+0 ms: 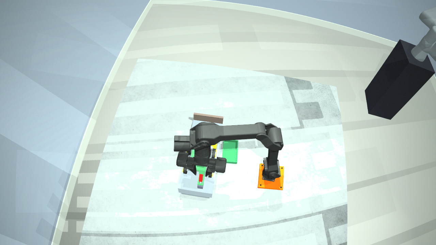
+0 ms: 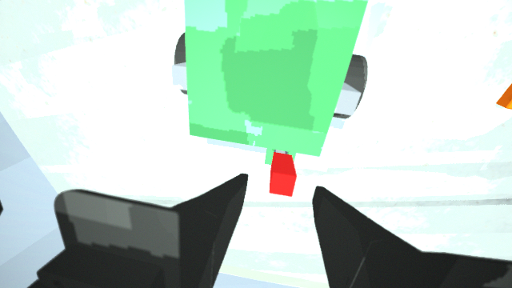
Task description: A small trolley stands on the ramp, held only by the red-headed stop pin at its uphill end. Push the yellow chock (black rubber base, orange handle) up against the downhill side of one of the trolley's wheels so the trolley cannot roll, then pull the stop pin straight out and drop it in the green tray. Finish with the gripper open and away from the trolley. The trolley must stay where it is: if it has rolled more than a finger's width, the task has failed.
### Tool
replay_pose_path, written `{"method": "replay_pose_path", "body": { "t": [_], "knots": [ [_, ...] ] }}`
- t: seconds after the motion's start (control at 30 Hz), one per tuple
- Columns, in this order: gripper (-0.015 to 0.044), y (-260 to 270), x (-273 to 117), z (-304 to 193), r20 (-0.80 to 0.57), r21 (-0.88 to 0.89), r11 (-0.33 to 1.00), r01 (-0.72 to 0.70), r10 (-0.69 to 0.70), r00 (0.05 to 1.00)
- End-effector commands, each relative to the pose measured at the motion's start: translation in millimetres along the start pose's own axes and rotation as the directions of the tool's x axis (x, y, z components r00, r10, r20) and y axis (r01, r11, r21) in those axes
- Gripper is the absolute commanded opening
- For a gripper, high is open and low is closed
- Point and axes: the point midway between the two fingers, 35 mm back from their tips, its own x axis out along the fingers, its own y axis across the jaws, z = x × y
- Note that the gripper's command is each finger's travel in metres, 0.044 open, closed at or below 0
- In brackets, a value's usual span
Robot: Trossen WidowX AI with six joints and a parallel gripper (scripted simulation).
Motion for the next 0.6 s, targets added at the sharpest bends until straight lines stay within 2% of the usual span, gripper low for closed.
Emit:
{"method": "replay_pose_path", "body": {
  "t": [0.0,0.57],
  "knots": [
    [0.0190,-1,4,0,-0.002,0.003,1.000,0.005,-0.005,1.000],
    [0.0190,0,25,0,-0.003,0.003,1.000,0.005,-0.005,1.000]
  ]
}}
